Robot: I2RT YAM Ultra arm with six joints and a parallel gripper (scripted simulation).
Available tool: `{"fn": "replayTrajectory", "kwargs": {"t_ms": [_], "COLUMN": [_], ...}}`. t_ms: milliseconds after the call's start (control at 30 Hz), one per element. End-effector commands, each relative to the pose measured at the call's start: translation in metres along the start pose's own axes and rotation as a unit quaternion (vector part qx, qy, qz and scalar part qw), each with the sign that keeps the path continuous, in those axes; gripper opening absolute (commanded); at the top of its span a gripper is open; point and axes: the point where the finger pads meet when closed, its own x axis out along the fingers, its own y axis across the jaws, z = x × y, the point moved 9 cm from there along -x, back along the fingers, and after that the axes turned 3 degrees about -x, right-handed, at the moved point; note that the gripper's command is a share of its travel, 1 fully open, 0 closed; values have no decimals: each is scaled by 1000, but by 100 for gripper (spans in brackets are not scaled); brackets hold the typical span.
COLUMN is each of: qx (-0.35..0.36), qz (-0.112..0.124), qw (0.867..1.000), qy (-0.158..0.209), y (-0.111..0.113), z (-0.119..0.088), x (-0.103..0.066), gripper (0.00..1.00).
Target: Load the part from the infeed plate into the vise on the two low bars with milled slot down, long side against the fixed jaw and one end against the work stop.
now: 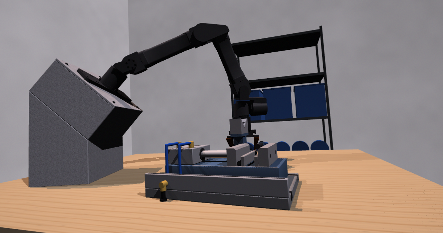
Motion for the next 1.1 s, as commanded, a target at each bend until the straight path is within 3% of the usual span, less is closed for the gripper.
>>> {"fn": "replayTrajectory", "kwargs": {"t_ms": [0, 600, 633, 1067], "qx": [2, 2, 2, 2], "qz": [17, 17, 17, 16], "qw": [1000, 1000, 1000, 1000], "qy": [3, 3, 3, 2], "y": [12, 12, 12, 13], "z": [-1, -1, -1, 0], "x": [-5, -5, -5, -8], "gripper": [81, 81, 0, 0]}}
